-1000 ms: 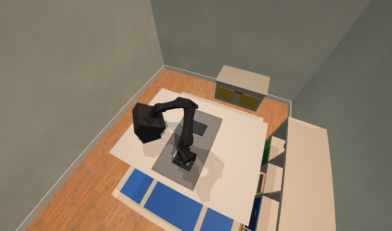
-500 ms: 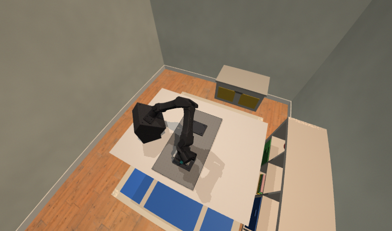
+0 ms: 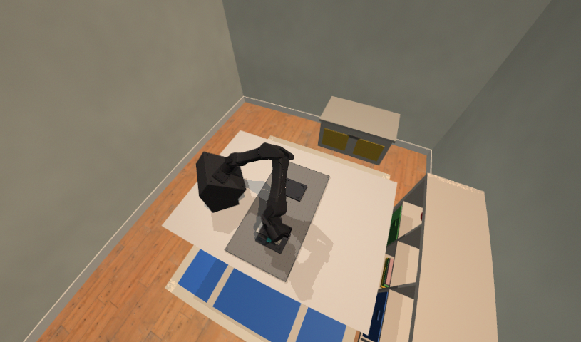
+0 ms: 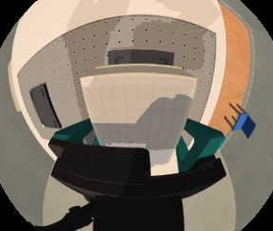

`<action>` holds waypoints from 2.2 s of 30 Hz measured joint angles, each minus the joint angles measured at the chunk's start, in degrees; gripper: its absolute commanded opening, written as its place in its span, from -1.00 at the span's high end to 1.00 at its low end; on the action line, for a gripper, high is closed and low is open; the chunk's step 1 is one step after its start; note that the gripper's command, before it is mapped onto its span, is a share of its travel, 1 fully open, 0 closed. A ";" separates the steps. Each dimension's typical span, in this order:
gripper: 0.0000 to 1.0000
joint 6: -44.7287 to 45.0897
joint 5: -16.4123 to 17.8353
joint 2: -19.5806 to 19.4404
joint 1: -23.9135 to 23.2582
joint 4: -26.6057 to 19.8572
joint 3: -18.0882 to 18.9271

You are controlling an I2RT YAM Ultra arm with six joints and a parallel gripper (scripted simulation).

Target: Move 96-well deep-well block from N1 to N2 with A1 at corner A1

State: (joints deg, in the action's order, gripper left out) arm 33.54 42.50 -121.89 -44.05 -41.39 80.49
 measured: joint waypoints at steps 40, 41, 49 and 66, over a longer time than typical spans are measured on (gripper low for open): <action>1.00 -1.01 -0.07 3.65 1.57 0.76 -4.42; 1.00 -1.29 -0.09 4.35 1.95 0.96 -5.03; 1.00 -3.63 -0.46 8.37 3.52 2.62 -8.52; 1.00 -10.34 -1.57 17.64 8.81 5.53 -16.20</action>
State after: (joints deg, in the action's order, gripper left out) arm 23.20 40.93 -104.25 -35.24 -35.86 64.29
